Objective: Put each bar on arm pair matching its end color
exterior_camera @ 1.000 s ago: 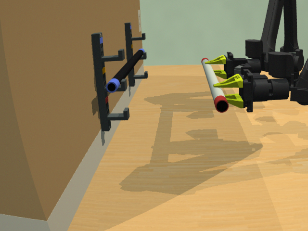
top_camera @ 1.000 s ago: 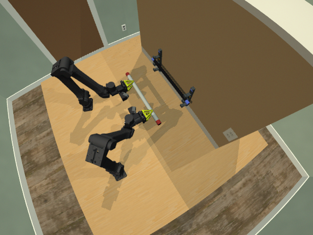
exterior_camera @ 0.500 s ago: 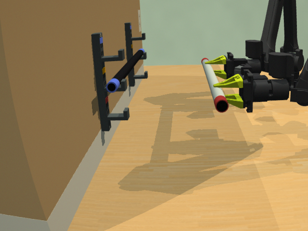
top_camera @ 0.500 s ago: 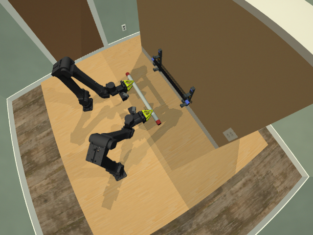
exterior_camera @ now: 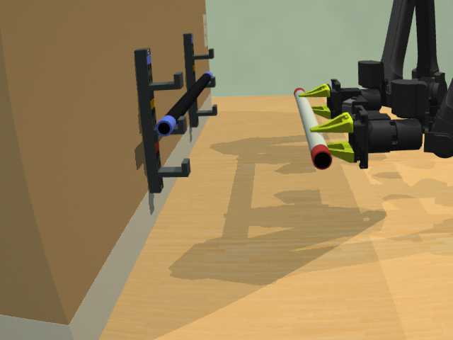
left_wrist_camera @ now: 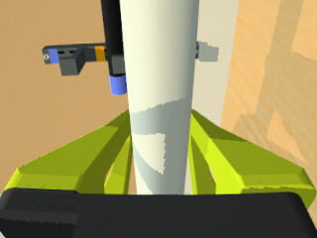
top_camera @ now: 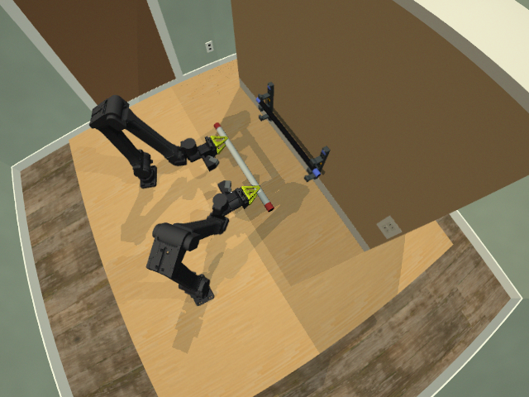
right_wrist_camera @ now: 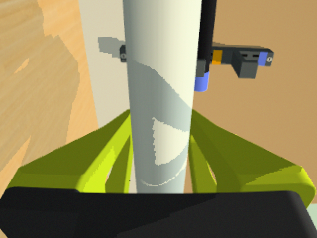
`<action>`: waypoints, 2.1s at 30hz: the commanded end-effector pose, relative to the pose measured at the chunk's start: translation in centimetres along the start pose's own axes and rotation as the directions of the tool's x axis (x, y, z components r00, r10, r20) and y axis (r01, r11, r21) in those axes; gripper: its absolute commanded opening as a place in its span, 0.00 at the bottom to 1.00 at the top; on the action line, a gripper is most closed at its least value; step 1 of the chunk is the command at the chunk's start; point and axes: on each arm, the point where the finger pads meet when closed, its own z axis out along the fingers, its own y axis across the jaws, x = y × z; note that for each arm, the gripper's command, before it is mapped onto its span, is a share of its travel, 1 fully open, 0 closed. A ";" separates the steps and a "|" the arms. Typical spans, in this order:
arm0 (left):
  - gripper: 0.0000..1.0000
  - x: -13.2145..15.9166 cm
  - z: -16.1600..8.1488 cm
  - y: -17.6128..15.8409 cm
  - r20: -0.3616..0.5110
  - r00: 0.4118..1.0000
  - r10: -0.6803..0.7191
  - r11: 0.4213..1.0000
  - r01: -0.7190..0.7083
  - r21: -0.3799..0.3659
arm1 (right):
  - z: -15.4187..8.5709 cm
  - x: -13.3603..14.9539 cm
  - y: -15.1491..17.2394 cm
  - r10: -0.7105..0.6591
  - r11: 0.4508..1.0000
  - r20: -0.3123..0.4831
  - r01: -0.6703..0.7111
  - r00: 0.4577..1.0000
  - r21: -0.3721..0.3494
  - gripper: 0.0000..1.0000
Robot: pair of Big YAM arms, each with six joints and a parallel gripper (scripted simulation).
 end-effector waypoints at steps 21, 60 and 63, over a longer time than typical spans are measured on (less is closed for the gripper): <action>0.00 1.0 4.9 2.9 -0.031 0.999 -0.014 0.997 0.012 -0.070 | 5.1 -0.1 -3.8 0.046 0.996 -0.024 -0.044 0.999 0.078 0.00; 0.00 1.1 10.7 3.2 -0.031 0.999 -0.015 0.997 0.012 -0.070 | 10.9 0.0 -4.2 0.045 0.996 -0.024 -0.043 0.999 0.078 0.00; 0.00 1.1 11.2 3.3 -0.031 0.999 -0.015 0.997 0.012 -0.070 | 11.4 0.0 -4.3 0.045 0.996 -0.024 -0.043 0.999 0.078 0.00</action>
